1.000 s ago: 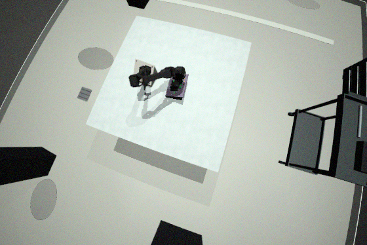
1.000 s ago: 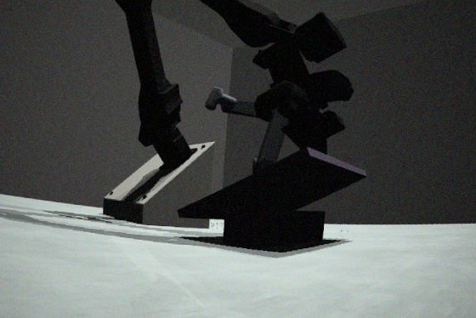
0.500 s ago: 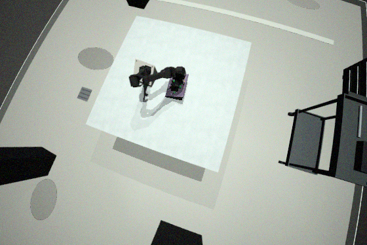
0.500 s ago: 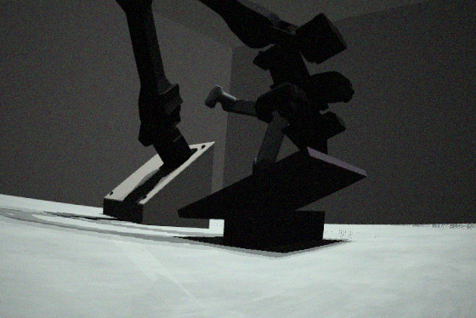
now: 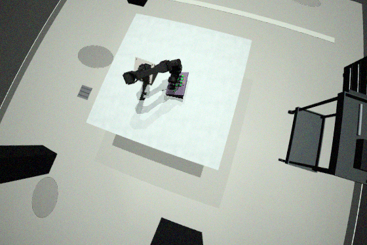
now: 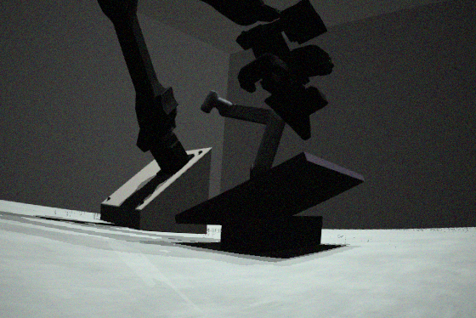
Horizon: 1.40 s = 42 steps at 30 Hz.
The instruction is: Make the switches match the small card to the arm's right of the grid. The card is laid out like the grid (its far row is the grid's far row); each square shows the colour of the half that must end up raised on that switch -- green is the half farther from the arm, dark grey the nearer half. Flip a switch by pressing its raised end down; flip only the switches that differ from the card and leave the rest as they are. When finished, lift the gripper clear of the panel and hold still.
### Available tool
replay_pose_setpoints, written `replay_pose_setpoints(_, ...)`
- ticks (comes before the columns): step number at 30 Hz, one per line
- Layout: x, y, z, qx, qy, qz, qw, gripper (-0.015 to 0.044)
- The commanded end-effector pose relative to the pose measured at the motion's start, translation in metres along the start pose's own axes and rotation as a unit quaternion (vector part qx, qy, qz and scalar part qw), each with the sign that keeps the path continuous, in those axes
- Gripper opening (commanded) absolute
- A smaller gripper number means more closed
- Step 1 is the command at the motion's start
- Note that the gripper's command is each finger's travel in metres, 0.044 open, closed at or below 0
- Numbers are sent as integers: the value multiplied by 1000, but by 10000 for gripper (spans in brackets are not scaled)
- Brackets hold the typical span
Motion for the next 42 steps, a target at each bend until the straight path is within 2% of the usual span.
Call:
replay_pose_setpoints(1,3,-20,4,-3,0,-2,1000,0)
replay_pose_setpoints(6,4,-29,1,-4,1,-2,1000,0)
replay_pose_setpoints(10,6,-30,-31,-6,12,-3,1000,0)
replay_pose_setpoints(42,6,-30,-55,-6,12,-3,1000,0)
Point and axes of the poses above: the point midway between the two fingers, 35 mm back from their tips, its own z axis back along the fingers, its own y axis across the jaws, x = y × z, the point moved 5 cm from there along z, back along the fingers, and after that the axes turned 7 degrees about -z, right-handed, at the moved point
